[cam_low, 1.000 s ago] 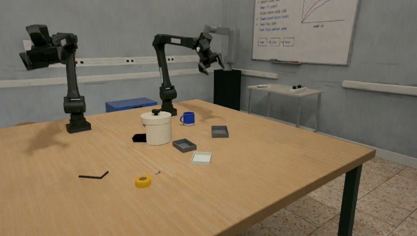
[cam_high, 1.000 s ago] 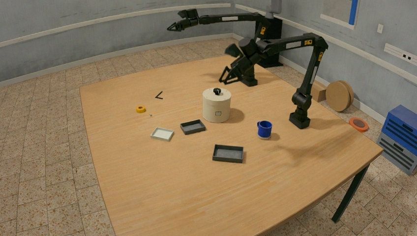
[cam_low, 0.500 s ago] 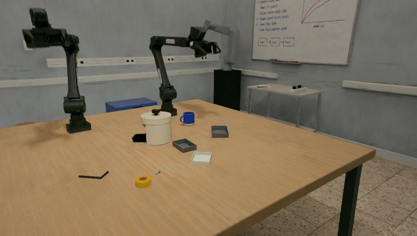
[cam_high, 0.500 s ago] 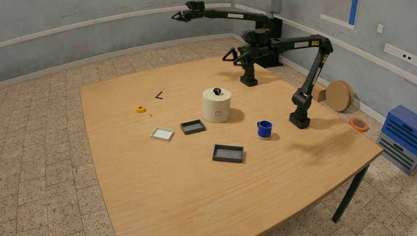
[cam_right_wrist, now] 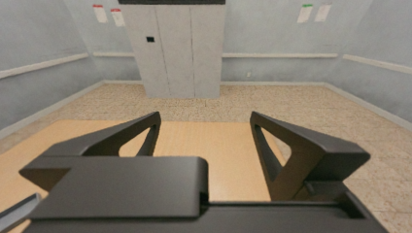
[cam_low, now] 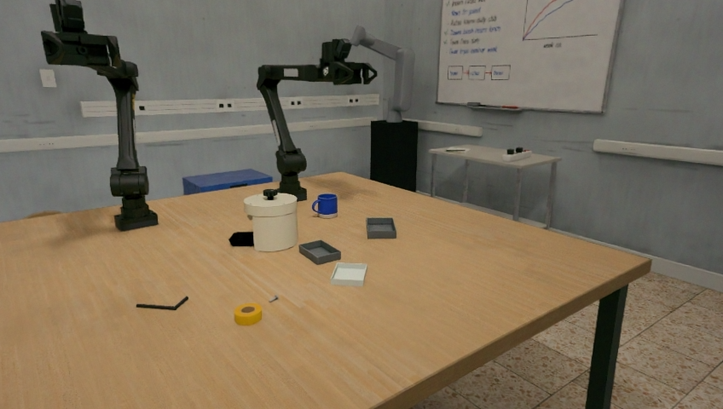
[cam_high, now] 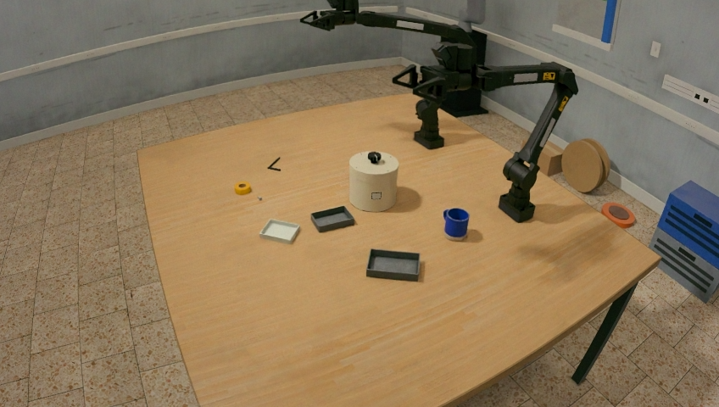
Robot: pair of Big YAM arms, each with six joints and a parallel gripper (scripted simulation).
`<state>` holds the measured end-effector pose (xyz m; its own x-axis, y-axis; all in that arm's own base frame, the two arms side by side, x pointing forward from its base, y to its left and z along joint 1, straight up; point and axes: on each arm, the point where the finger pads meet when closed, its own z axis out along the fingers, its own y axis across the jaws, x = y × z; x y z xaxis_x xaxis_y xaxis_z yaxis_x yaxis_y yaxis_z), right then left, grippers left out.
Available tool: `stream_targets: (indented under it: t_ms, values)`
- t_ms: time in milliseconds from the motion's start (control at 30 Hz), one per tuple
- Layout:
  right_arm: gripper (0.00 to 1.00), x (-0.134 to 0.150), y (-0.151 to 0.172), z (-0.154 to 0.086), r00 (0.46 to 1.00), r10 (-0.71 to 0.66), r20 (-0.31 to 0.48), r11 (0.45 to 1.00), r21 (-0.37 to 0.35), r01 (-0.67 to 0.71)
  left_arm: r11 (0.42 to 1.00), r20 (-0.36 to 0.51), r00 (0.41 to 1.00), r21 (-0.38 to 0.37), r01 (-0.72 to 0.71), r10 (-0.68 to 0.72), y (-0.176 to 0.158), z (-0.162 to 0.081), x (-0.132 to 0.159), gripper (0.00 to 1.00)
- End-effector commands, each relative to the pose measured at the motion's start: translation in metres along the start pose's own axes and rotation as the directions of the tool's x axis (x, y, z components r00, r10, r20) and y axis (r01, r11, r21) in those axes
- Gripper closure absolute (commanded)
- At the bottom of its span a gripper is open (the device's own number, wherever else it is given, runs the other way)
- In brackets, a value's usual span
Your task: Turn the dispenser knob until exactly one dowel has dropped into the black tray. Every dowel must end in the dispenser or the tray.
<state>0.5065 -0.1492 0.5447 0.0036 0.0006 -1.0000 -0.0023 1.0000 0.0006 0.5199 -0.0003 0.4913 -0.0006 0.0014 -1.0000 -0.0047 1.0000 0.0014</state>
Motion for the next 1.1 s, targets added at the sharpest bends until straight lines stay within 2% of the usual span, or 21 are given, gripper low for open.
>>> stream_targets:
  t_ms: [0,67,100,133,200,500,533,567,633,667,700,867,1067]
  values:
    - [0.0,-0.055,-0.001,-0.008,0.995,-0.041,0.089,0.999,0.009,0.04,1.0,0.116,0.993,0.01,-0.012,0.01,-0.005,-0.015,-0.058,0.31]
    - [0.0,-0.055,-0.001,-0.008,0.995,-0.041,0.089,0.999,0.009,0.04,1.0,0.116,0.993,0.01,-0.012,0.01,-0.005,-0.015,-0.058,0.31]
    - [0.0,-0.039,-0.001,0.0,0.998,-0.028,0.06,1.0,0.002,0.028,1.0,0.077,0.997,0.007,-0.003,0.003,-0.003,-0.007,-0.04,0.31]
    - [0.0,-0.048,-0.001,-0.001,0.997,-0.038,0.074,0.999,0.004,0.038,1.0,0.085,0.996,0.011,-0.005,0.004,-0.004,-0.003,-0.044,0.31]
    - [0.0,-0.047,-0.001,0.0,0.996,-0.042,0.073,0.999,0.005,0.042,1.0,0.052,0.999,0.009,-0.001,0.001,-0.002,0.004,-0.032,0.31]
    - [0.0,-0.038,0.001,0.003,0.997,-0.044,0.06,0.999,0.001,0.044,1.0,0.046,0.999,-0.006,0.012,-0.012,0.006,0.006,-0.034,0.31]
    - [0.0,-0.038,0.001,0.003,0.997,-0.043,0.06,0.999,0.001,0.043,0.999,0.015,1.0,0.03,-0.021,0.021,-0.013,0.011,-0.023,0.31]
    - [0.0,-0.038,0.001,0.003,0.997,-0.043,0.06,0.999,0.001,0.043,0.999,0.025,0.999,0.033,-0.034,0.033,-0.015,0.012,-0.032,0.31]
    - [0.0,-0.038,0.001,0.003,0.997,-0.043,0.06,0.999,0.001,0.043,0.999,0.025,0.999,0.033,-0.034,0.033,-0.015,0.012,-0.032,0.31]
    - [0.0,-0.038,0.001,0.003,0.997,-0.043,0.06,0.999,0.001,0.043,0.998,-0.003,0.999,0.037,-0.048,0.048,-0.017,0.015,-0.02,0.31]
    - [0.0,-0.039,0.001,0.003,0.997,-0.043,0.06,0.999,0.001,0.043,0.997,0.001,0.998,0.039,-0.062,0.062,-0.019,0.016,-0.028,0.31]
    - [0.0,-0.039,0.002,0.002,0.997,-0.044,0.062,0.999,0.001,0.044,0.979,-0.116,0.976,0.108,-0.172,0.184,-0.047,0.032,0.005,0.31]
    - [0.0,-0.039,0.002,0.002,0.997,-0.044,0.062,0.999,0.001,0.044,0.916,-0.249,0.894,0.253,-0.31,0.372,-0.091,0.046,0.047,0.31]
